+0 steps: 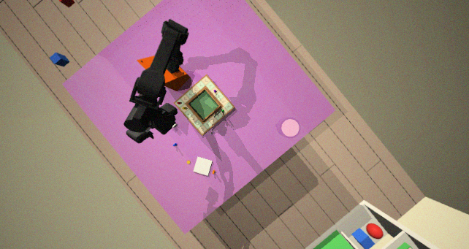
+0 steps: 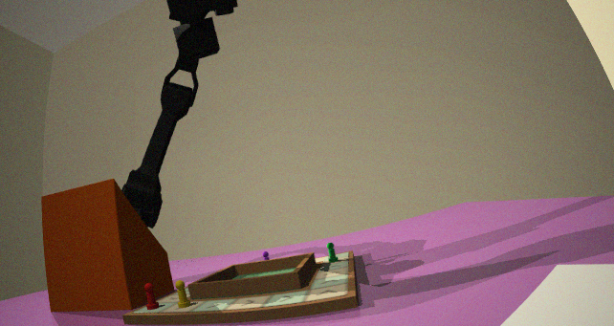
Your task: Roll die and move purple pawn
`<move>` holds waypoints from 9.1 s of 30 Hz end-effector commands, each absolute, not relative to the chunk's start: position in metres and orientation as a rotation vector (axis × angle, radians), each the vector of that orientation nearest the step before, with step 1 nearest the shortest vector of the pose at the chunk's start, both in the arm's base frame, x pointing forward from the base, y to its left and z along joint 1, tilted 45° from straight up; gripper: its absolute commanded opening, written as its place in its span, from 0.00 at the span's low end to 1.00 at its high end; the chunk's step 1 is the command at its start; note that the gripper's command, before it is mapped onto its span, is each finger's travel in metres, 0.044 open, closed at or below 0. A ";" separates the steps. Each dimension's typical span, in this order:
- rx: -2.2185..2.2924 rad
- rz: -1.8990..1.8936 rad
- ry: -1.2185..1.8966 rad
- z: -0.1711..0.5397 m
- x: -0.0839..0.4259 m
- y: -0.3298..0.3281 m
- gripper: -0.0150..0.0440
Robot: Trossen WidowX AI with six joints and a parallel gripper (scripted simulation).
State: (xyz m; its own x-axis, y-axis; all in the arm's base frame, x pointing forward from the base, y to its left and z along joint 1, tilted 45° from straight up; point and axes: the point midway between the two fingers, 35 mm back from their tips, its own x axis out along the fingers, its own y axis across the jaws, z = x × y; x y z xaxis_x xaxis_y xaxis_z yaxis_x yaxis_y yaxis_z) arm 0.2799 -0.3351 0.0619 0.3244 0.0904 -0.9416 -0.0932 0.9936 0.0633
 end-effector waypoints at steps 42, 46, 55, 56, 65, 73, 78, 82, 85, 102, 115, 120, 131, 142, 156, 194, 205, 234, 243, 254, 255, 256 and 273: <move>0.545 0.636 1.456 -0.212 0.226 -0.159 0.72; 0.545 0.637 1.456 -0.217 0.226 -0.155 0.72; 0.545 0.637 1.455 -0.227 0.225 -0.144 0.72; 0.545 0.638 1.455 -0.228 0.225 -0.144 0.72; 0.546 0.638 1.455 -0.229 0.225 -0.143 0.41; 0.549 0.633 1.458 -0.228 0.225 -0.143 0.25; 0.566 0.604 1.472 -0.213 0.226 -0.166 0.25; 0.558 0.611 1.469 -0.195 0.226 -0.187 0.25; 0.552 0.618 1.466 -0.178 0.224 -0.204 0.25; 0.632 0.542 1.506 -0.133 0.227 -0.223 0.25; 0.892 0.270 1.612 -0.102 0.253 -0.188 0.25; 0.992 0.163 1.643 -0.091 0.261 -0.172 0.25; 1.212 -0.078 1.696 -0.067 0.274 -0.137 0.25; 1.429 -0.326 1.728 -0.044 0.280 -0.099 0.25; 1.696 -0.656 1.743 -0.018 0.278 -0.050 0.25; 1.207 -1.311 1.253 -0.022 0.262 -0.019 0.25; 1.175 -1.327 1.171 0.021 0.275 -0.027 0.25; 1.182 -1.327 1.175 0.027 0.274 -0.026 0.25; 1.182 -1.327 1.175 0.027 0.274 -0.026 0.61; 1.181 -1.324 1.187 0.053 0.274 -0.054 1.00; 1.205 -1.309 1.241 0.048 0.273 -0.053 1.00; 1.250 -1.278 1.325 0.039 0.271 -0.050 1.00; 1.692 -0.821 1.739 0.005 0.269 -0.034 0.91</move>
